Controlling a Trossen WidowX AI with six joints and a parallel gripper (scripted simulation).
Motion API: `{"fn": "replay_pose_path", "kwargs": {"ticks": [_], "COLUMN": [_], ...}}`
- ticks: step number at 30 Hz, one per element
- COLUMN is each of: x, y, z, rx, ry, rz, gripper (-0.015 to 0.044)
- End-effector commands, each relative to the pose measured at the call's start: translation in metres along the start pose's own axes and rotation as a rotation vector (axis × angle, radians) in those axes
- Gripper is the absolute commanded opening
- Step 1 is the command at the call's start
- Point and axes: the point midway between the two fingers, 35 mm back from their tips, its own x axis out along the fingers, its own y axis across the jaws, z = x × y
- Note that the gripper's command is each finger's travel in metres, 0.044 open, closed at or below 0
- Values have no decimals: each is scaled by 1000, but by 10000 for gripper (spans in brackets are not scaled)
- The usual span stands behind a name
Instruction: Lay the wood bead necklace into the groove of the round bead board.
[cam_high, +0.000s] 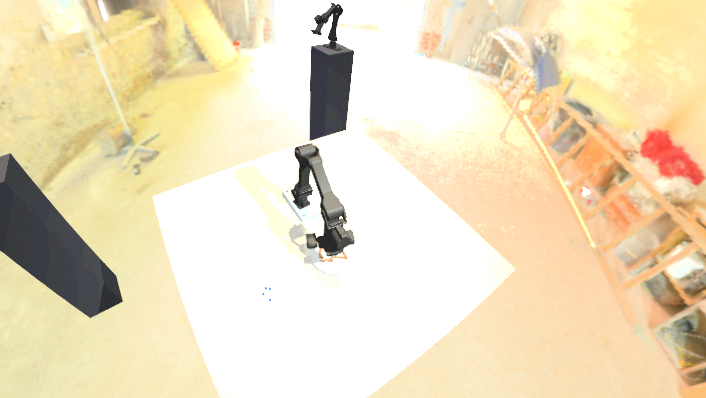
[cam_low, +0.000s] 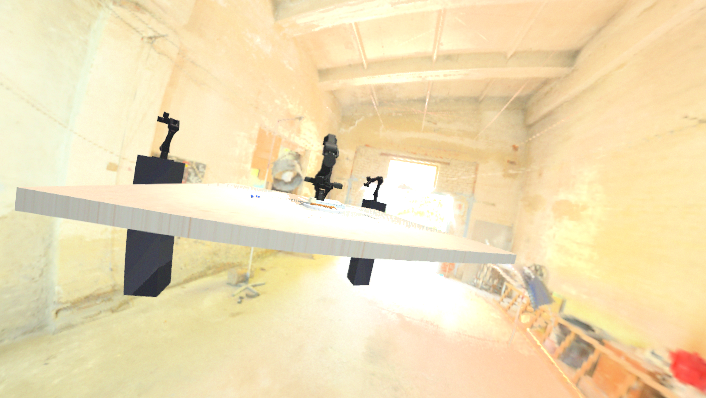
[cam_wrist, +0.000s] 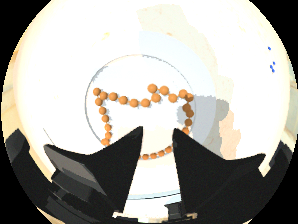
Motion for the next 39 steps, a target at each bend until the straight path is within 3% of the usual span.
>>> {"fn": "replay_pose_path", "kwargs": {"ticks": [1,39], "x": [-12,27], "y": [-31,-31], "z": [16,16], "rx": [-218,-218], "ry": [-10,-10], "rz": [7,7], "gripper": [120,120]}}
